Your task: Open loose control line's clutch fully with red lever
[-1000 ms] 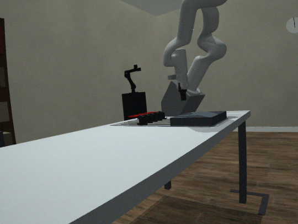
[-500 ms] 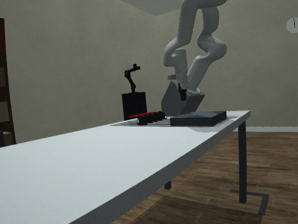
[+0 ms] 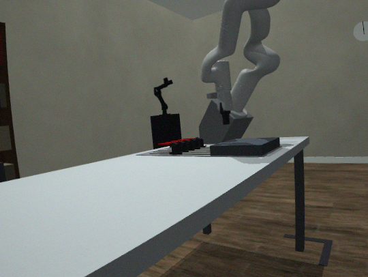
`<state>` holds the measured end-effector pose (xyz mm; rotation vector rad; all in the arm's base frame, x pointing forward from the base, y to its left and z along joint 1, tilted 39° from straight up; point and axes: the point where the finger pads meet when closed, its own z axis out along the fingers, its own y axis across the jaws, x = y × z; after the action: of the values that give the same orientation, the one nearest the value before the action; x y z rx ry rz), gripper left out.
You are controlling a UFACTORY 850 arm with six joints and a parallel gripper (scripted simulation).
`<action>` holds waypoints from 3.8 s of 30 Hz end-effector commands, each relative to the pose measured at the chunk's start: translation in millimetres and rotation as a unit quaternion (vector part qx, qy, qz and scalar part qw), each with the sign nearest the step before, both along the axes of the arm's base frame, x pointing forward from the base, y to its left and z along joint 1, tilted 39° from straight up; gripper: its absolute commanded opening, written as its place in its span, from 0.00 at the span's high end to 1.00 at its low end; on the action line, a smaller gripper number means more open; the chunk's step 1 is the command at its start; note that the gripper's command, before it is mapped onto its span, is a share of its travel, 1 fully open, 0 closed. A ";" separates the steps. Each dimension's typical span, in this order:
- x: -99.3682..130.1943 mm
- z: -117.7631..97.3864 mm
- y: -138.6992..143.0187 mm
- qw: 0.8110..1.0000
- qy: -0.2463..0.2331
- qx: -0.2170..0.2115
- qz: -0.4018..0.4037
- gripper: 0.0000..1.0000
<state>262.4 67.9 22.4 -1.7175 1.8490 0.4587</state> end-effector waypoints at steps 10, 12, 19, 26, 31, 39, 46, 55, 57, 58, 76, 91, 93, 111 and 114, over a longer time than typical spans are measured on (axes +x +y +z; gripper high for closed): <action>57.5 -61.5 -36.6 1.000 0.000 0.000 0.000 1.00; 57.5 -61.5 -36.6 1.000 0.000 0.000 0.000 1.00; 59.2 -69.0 -30.9 1.000 0.000 0.000 0.000 1.00; 63.6 -88.0 -16.3 1.000 0.000 0.000 0.000 1.00; 66.1 -98.5 -8.3 1.000 0.000 0.000 0.000 1.00; 71.6 -122.1 9.8 1.000 0.000 0.000 0.000 1.00; 72.9 -127.5 14.0 1.000 0.000 0.000 0.000 1.00; 73.3 -127.9 14.2 1.000 0.000 0.000 0.000 1.00; 73.6 -127.8 14.2 1.000 0.000 0.000 0.000 1.00; 73.9 -127.8 14.2 1.000 0.000 0.000 0.000 1.00; 85.3 -126.3 12.8 1.000 0.000 0.000 0.000 1.00; 99.2 -124.5 11.1 1.000 0.000 0.000 0.000 1.00; 101.0 -124.2 10.9 1.000 0.000 0.000 0.000 1.00; 108.3 -123.3 10.1 1.000 0.000 0.000 0.000 1.00; 108.4 -123.3 10.0 1.000 0.000 0.000 0.000 1.00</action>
<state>369.4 78.3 -101.3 -1.7186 1.8502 0.4606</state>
